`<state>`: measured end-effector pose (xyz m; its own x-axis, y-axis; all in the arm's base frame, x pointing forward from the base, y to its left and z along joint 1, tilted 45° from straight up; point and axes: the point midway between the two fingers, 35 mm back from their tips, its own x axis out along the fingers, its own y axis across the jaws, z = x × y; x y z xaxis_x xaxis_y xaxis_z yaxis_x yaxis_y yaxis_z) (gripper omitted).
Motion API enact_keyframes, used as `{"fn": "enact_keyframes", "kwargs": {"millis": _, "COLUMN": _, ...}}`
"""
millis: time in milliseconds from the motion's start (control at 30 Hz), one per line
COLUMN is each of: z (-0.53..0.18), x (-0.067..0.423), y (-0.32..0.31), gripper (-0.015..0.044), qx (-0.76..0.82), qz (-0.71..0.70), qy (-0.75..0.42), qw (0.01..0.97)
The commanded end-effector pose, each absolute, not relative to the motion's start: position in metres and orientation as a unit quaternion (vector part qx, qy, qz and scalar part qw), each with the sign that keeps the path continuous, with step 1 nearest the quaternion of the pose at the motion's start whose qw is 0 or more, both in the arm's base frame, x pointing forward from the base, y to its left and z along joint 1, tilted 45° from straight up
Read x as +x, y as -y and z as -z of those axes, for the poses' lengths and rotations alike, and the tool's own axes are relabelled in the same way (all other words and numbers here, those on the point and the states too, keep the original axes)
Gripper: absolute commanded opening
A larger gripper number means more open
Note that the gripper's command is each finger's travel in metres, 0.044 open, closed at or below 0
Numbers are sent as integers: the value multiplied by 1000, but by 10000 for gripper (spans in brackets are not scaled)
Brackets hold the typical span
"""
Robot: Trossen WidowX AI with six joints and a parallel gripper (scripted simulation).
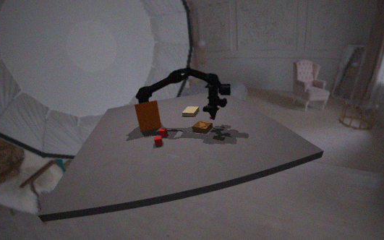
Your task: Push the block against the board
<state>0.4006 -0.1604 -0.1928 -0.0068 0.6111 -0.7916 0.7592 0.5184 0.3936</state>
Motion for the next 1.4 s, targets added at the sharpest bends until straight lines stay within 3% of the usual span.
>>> {"fn": "enact_keyframes", "kwargs": {"millis": 0, "z": 195, "x": 406, "y": 161, "gripper": 0, "qx": 476, "qz": 66, "qy": -705, "qw": 521}}
{"fn": "enact_keyframes", "kwargs": {"millis": 400, "z": 239, "x": 405, "y": 126, "gripper": 0, "qx": 535, "qz": 45, "qy": -660, "qw": 525}}
{"fn": "enact_keyframes", "kwargs": {"millis": 1367, "z": 226, "x": 392, "y": 110, "gripper": 0, "qx": 538, "qz": 46, "qy": -668, "qw": 513}}
